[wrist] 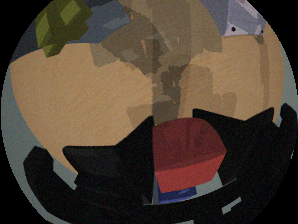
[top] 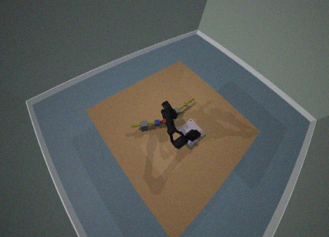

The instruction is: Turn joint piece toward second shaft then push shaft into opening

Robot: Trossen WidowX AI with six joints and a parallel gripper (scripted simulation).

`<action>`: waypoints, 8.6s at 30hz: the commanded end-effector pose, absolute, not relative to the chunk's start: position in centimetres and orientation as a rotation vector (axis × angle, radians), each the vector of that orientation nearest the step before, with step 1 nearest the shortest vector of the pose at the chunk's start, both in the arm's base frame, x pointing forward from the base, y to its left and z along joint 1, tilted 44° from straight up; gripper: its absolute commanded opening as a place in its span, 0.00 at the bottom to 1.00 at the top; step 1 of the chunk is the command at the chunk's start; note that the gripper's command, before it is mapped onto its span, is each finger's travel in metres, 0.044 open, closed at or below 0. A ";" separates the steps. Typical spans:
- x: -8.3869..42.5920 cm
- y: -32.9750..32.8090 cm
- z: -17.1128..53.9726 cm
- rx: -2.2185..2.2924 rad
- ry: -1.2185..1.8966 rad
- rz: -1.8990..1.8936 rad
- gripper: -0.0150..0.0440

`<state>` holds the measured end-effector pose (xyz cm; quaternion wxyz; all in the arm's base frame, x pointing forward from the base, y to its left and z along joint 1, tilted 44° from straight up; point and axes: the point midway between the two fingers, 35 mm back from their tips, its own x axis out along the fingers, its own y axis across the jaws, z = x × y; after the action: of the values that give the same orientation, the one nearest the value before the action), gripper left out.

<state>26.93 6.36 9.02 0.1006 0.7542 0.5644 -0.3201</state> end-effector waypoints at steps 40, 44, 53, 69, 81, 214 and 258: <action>26.9 6.4 9.1 2.233 1.669 -0.943 0.56; 26.9 6.4 9.1 2.233 1.669 -0.943 0.56; 26.9 6.4 9.0 2.229 1.668 -0.946 0.50; 27.1 6.2 9.0 2.183 1.669 -0.927 0.25; 28.0 5.5 9.3 1.944 1.652 -0.817 0.25; 26.7 -8.4 10.5 1.977 1.738 -0.636 1.00; 25.9 -22.9 -2.4 0.856 1.495 0.348 1.00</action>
<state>26.14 -21.86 -1.66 0.6209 0.4019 0.6593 0.1354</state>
